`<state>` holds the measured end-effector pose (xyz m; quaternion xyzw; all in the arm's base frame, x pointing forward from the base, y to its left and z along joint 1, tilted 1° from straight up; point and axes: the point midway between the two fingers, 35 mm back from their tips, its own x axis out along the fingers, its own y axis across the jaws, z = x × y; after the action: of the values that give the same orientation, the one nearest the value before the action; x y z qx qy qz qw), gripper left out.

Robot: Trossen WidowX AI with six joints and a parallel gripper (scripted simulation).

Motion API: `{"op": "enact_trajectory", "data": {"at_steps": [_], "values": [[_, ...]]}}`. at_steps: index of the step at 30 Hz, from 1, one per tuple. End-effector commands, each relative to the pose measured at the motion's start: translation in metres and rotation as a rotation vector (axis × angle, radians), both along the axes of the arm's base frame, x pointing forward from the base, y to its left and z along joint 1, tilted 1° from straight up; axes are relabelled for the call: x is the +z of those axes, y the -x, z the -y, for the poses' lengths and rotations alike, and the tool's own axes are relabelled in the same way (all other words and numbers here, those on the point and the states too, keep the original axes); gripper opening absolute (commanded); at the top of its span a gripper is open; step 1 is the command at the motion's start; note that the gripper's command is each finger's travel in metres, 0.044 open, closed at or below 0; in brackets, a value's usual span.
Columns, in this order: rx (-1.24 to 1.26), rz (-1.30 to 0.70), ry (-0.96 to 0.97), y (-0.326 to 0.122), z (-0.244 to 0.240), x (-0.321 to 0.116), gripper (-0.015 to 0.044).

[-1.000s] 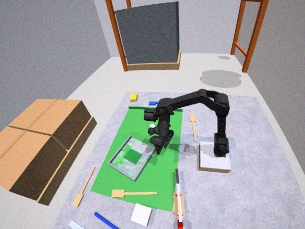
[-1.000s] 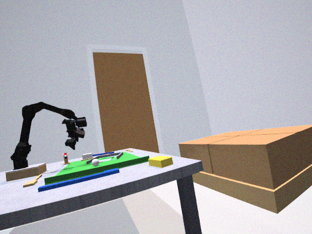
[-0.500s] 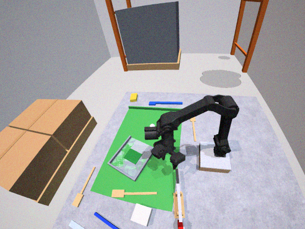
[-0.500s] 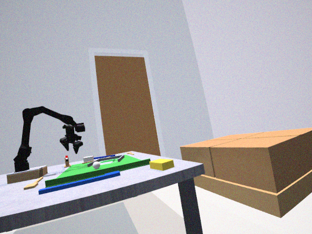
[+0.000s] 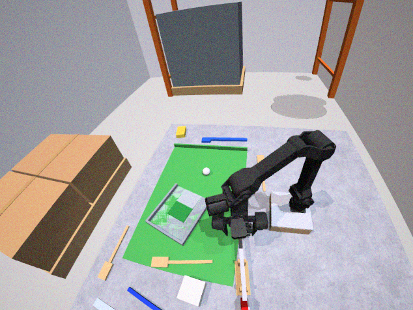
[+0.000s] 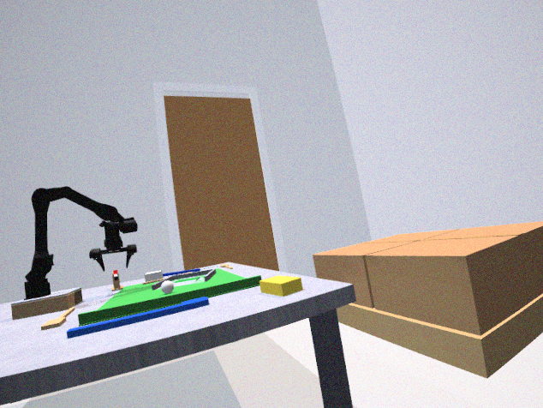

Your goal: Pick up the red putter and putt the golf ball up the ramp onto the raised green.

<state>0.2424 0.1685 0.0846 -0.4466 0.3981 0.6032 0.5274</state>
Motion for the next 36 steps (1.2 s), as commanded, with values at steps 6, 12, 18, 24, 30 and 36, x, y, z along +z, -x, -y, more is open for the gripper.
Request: {"op": "enact_trajectory", "data": {"at_steps": [6,12,18,24,30,36], "values": [[0.063,0.031,0.009,0.003,0.0,-0.002,0.044],[0.063,0.031,0.01,0.002,0.0,-0.024,0.044],[0.063,0.03,0.009,0.002,0.0,-0.028,0.044],[0.063,0.03,0.01,0.002,0.0,-0.047,0.044],[0.063,0.03,0.01,0.002,0.0,-0.049,0.044],[0.063,0.03,0.01,0.002,0.0,-0.057,0.044]]}}
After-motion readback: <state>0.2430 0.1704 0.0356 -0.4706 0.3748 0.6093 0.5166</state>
